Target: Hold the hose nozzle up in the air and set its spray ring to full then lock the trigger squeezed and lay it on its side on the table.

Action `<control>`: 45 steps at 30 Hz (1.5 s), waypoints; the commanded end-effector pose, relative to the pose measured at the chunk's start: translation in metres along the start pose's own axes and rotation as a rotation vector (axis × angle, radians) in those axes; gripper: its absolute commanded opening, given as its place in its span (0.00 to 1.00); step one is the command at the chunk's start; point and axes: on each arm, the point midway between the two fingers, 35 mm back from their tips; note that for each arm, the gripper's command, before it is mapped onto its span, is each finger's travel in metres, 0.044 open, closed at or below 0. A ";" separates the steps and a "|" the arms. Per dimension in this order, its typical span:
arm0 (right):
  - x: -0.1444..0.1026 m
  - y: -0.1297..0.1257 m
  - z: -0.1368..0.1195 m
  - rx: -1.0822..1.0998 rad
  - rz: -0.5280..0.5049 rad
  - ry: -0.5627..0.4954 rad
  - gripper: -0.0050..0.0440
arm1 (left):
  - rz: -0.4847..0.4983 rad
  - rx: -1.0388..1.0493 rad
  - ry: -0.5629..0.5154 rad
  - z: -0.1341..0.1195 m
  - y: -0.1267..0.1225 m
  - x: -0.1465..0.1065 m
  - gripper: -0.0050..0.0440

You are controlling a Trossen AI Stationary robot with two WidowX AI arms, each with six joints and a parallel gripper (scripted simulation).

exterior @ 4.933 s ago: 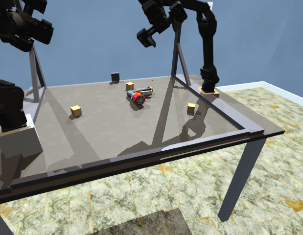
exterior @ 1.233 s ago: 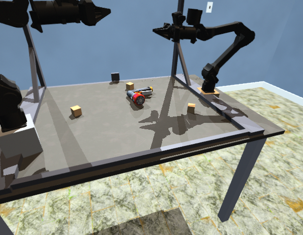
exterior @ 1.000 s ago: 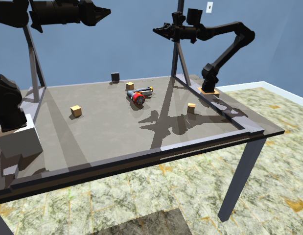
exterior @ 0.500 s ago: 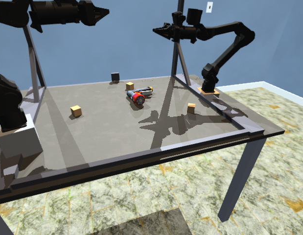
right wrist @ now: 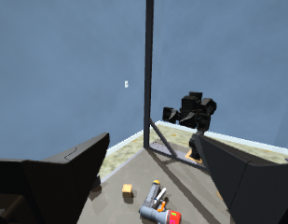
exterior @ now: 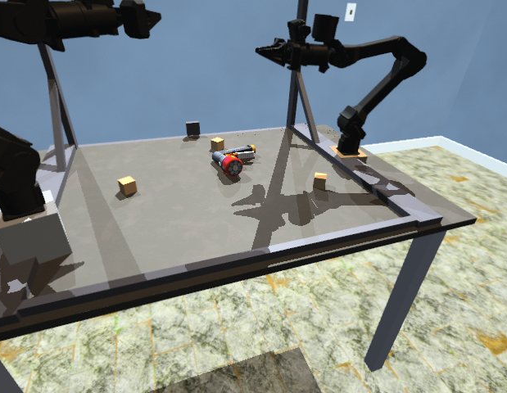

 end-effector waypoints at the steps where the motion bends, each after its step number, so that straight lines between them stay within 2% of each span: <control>1: 0.000 0.030 -0.002 0.009 0.087 0.006 0.94 | 0.005 -0.002 -0.013 0.006 0.002 -0.001 0.47; 6: -0.005 0.063 -0.008 0.014 0.191 0.027 0.94 | 0.005 -0.002 -0.013 0.006 0.002 -0.001 0.47; 8: -0.005 0.063 -0.008 0.014 0.191 0.027 0.94 | 0.005 -0.002 -0.013 0.006 0.002 -0.001 0.47; 11: -0.009 0.081 -0.011 0.018 0.250 0.038 0.94 | 0.005 -0.002 -0.013 0.006 0.002 -0.001 0.47; 23: -0.041 0.157 -0.024 0.032 0.510 0.089 0.94 | 0.005 -0.002 -0.013 0.006 0.002 -0.001 0.47; 25: -0.041 0.157 -0.024 0.032 0.510 0.089 0.94 | 0.005 -0.002 -0.013 0.006 0.002 -0.001 0.47; 29: -0.052 0.175 -0.027 0.036 0.576 0.101 0.94 | 0.005 -0.002 -0.013 0.006 0.002 -0.001 0.47; 34: -0.051 0.172 -0.026 0.035 0.565 0.099 0.94 | 0.005 -0.002 -0.013 0.006 0.002 -0.001 0.47; 35: -0.051 0.173 -0.026 0.035 0.570 0.099 0.94 | 0.005 -0.002 -0.013 0.006 0.002 -0.001 0.84; 45: -0.051 0.173 -0.026 0.035 0.570 0.099 0.94 | 0.005 -0.002 -0.013 0.006 0.002 -0.001 0.84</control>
Point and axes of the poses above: on each arm, the point midway between the two fingers, 35 mm back from their tips, its own x axis out along the fingers, its own y axis across the jaws, z = x × y, and after that the axes turned 11 degrees about x, right-handed
